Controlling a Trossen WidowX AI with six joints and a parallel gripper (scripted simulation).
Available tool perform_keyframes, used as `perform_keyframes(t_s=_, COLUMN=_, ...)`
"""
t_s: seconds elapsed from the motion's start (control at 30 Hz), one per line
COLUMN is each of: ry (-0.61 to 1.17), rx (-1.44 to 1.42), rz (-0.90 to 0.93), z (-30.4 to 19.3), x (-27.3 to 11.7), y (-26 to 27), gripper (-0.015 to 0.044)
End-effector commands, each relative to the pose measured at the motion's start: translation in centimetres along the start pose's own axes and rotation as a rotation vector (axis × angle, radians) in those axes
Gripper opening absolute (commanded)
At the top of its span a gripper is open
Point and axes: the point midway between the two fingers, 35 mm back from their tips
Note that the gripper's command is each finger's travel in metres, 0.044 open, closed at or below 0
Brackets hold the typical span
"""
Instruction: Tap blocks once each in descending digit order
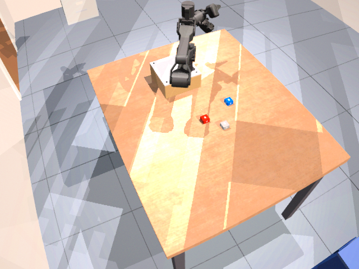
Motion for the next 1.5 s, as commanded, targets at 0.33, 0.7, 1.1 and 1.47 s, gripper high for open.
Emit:
perform_keyframes(t_s=0.33, ry=-0.414, rx=-0.538, rz=-0.029, z=6.2, x=2.6, y=3.9, gripper=0.04)
perform_keyframes(t_s=0.7, ry=-0.88, rx=-0.949, rz=-0.351, z=15.1, x=1.5, y=9.2, gripper=0.04)
perform_keyframes(t_s=1.1, ry=-1.166, rx=-1.037, rz=-0.932, z=24.4, x=-5.9, y=14.0, gripper=0.04)
perform_keyframes(t_s=1.47, ry=-1.105, rx=-0.827, rz=-1.396, z=30.0, x=-17.1, y=15.4, gripper=0.04)
Point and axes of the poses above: the point midway between the two fingers, 35 mm back from their tips, its own x axis out along the fingers, its own y axis across the jaws, z = x × y, and after that the axes turned 10 degrees about -x, right-handed
